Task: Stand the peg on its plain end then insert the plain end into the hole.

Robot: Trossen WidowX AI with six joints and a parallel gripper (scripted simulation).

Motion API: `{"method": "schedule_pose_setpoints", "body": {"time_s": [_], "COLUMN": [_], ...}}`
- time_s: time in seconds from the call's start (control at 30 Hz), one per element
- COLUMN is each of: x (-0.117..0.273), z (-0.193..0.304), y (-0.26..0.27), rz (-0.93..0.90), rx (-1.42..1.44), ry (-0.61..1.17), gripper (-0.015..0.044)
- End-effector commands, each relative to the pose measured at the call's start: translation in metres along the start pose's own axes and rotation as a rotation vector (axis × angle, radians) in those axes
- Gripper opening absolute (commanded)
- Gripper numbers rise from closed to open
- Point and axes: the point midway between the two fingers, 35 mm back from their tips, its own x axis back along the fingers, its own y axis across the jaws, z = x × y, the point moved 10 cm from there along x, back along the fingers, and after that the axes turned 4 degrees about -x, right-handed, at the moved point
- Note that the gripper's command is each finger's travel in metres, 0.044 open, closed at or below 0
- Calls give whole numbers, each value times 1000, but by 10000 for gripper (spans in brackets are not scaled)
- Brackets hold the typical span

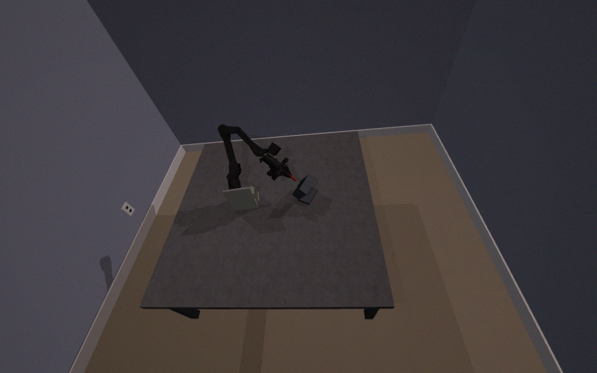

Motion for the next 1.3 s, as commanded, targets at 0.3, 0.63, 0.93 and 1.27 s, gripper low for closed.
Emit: {"method": "schedule_pose_setpoints", "body": {"time_s": [0.3,0.63,0.93,1.27], "x": [-8,-21,-27,-25], "z": [-3,-3,-3,-3], "y": [2,1,2,2], "rz": [-9,-8,-5,-2], "rx": [0,3,6,9], "ry": [11,12,10,9], "gripper": [0,0,0,0]}}
